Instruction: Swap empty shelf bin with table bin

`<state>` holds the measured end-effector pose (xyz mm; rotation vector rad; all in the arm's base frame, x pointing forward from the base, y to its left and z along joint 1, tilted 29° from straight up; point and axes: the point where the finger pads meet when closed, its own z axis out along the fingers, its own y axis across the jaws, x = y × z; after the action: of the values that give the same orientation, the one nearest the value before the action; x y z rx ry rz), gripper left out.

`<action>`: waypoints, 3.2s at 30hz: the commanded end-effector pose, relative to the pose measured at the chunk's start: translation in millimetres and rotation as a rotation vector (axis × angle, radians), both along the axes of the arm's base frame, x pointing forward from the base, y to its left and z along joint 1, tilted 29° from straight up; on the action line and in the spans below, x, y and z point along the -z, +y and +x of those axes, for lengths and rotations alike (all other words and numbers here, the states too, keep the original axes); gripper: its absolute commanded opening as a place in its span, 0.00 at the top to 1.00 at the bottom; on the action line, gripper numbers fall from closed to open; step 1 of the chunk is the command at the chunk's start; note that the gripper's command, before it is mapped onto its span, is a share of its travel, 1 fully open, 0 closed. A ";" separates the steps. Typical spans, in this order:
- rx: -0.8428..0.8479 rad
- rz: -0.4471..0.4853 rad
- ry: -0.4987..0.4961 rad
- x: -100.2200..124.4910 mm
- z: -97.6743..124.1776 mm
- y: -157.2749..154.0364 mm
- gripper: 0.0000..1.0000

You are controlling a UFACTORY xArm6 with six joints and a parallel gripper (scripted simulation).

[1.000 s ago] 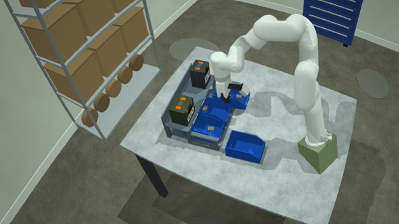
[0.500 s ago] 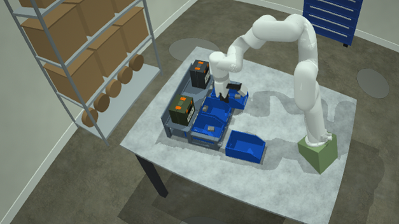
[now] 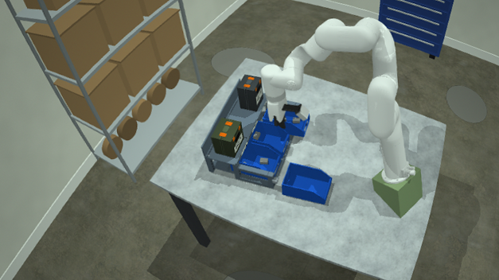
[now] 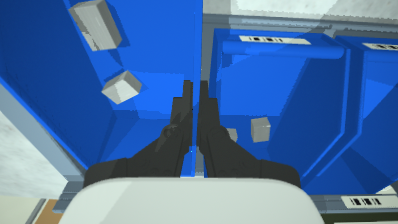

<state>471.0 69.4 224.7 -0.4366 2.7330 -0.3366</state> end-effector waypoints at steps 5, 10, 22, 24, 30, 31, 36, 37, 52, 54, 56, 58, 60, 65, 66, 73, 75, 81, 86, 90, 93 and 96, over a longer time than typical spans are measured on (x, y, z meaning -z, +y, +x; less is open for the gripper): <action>-0.001 0.001 -0.004 -1.9 1.0 0.5 1.00; -0.001 0.001 -0.004 -1.9 1.0 0.5 1.00; -0.004 0.004 -0.017 -0.9 1.2 0.2 1.00; -0.006 0.006 -0.024 -0.4 1.2 0.0 1.00; -0.009 0.009 -0.033 0.3 1.3 -0.1 1.00; -0.009 0.009 -0.033 0.3 1.3 -0.1 1.00; -0.009 0.009 -0.033 0.3 1.3 -0.1 1.00; -0.009 0.009 -0.033 0.3 1.3 -0.1 1.00; -0.009 0.009 -0.033 0.3 1.3 -0.1 0.90; -0.009 0.009 -0.033 0.3 1.3 -0.1 0.90; -0.009 0.009 -0.033 0.3 1.3 -0.1 0.90; -0.009 0.009 -0.033 0.3 1.3 -0.1 0.90; -0.009 0.009 -0.033 0.3 1.3 -0.1 0.90; -0.009 0.009 -0.033 0.3 1.3 -0.1 0.90; -0.009 0.009 -0.033 0.3 1.3 -0.1 0.90; -0.009 0.009 -0.033 0.3 1.3 -0.1 0.90; -0.009 0.009 -0.033 0.3 1.3 -0.1 0.90; -0.009 0.009 -0.033 -0.3 1.0 0.0 0.90; -0.009 0.009 -0.033 -1.0 0.6 0.1 0.90; -0.009 0.009 -0.033 -2.6 -0.3 0.3 0.90; -0.009 0.009 -0.033 -4.3 -1.2 0.6 0.90; -0.009 0.009 -0.033 -6.5 -2.4 1.0 0.90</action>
<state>469.3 69.6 226.8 -0.4380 2.7027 -0.3270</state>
